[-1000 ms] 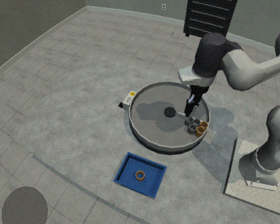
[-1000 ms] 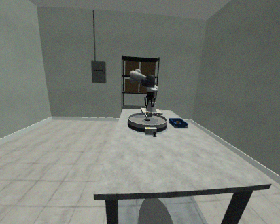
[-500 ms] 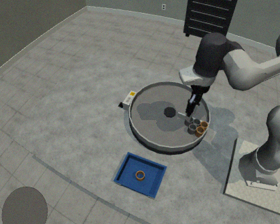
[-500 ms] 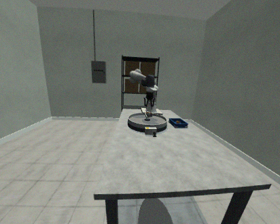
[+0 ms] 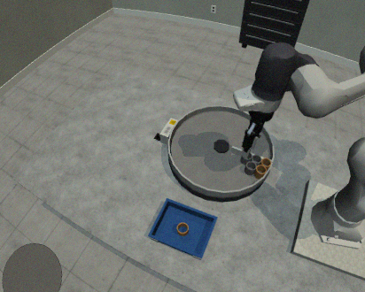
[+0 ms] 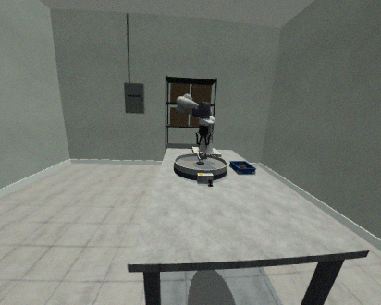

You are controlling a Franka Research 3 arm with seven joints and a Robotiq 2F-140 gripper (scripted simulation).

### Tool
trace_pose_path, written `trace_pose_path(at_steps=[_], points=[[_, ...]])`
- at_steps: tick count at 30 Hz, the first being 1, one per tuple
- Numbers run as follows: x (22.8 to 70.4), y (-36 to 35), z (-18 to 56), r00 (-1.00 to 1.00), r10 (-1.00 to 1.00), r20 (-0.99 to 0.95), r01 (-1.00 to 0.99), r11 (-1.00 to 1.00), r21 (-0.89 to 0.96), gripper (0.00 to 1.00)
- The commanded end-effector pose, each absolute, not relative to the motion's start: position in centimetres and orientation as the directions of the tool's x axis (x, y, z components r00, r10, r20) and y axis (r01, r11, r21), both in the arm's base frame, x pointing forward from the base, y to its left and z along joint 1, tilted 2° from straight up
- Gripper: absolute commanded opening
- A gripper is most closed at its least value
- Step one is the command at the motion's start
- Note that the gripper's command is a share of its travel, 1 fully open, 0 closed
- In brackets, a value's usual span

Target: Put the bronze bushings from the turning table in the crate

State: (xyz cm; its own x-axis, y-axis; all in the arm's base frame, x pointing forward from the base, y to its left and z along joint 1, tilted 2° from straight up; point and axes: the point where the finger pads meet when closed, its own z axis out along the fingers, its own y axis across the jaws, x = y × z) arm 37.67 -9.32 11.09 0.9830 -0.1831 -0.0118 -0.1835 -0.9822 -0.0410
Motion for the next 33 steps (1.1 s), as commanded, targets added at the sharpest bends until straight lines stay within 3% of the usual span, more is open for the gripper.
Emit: trace_pose_path(at_steps=[1,33], points=[[37.62,-9.44,11.12,0.984,-0.175,-0.01,-0.176,-0.984,-0.036,0.28],[37.76,-9.85,11.11,0.984,-0.175,-0.01,-0.176,-0.984,-0.036,0.28]])
